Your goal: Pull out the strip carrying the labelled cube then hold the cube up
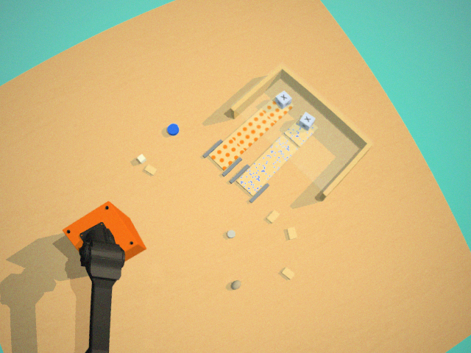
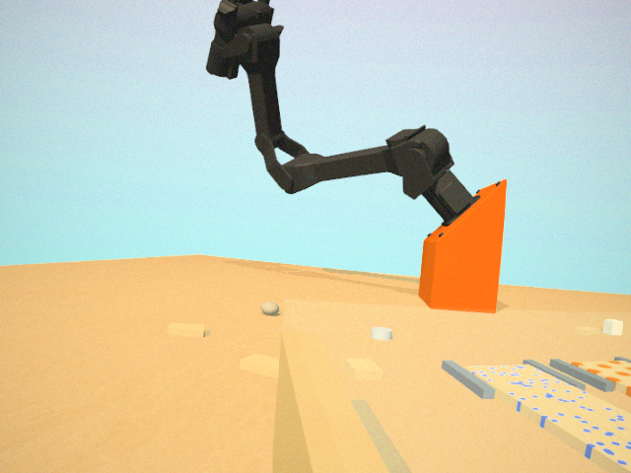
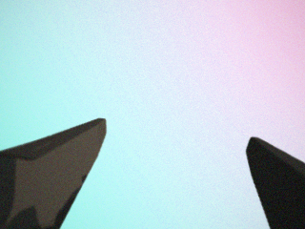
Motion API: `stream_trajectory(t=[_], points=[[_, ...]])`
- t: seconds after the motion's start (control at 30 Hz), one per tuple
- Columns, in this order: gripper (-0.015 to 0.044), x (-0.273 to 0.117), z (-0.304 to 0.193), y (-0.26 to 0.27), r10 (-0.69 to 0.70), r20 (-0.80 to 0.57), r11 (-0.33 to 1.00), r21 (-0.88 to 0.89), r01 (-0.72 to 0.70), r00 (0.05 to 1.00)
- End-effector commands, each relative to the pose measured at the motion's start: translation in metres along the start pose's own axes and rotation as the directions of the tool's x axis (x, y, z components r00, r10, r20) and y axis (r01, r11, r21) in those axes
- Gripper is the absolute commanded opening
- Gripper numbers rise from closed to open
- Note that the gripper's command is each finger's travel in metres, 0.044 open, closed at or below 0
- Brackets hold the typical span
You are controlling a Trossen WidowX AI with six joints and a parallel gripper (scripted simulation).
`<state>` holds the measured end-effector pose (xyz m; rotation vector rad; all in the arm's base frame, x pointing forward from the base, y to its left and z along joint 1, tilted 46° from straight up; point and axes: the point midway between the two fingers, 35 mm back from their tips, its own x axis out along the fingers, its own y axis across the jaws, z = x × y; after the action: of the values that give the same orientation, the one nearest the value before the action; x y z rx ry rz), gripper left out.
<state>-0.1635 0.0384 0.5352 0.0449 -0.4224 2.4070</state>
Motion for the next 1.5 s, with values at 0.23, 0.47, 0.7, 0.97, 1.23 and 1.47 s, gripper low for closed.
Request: stream_trajectory(t=[0.23,0.47,0.7,0.97,1.23,1.47], points=[[0.0400,-0.009,0.004,-0.092,-0.155,0.219,0.987,0.065,0.144,0.963],[0.0400,-0.039,-0.018,-0.195,-0.418,0.366,0.908,0.160,0.387,0.831],[0.0400,-0.089,-0.069,-0.288,-0.702,0.382,0.706,0.260,0.659,0.601],[0.0400,-0.164,-0.157,-0.360,-0.936,0.250,0.318,0.296,0.901,0.248],[0.0400,-0.248,-0.263,-0.383,-0.989,0.021,-0.143,0.161,0.976,-0.149],[0.0400,-0.319,-0.357,-0.359,-0.854,-0.187,-0.469,-0.128,0.874,-0.486]])
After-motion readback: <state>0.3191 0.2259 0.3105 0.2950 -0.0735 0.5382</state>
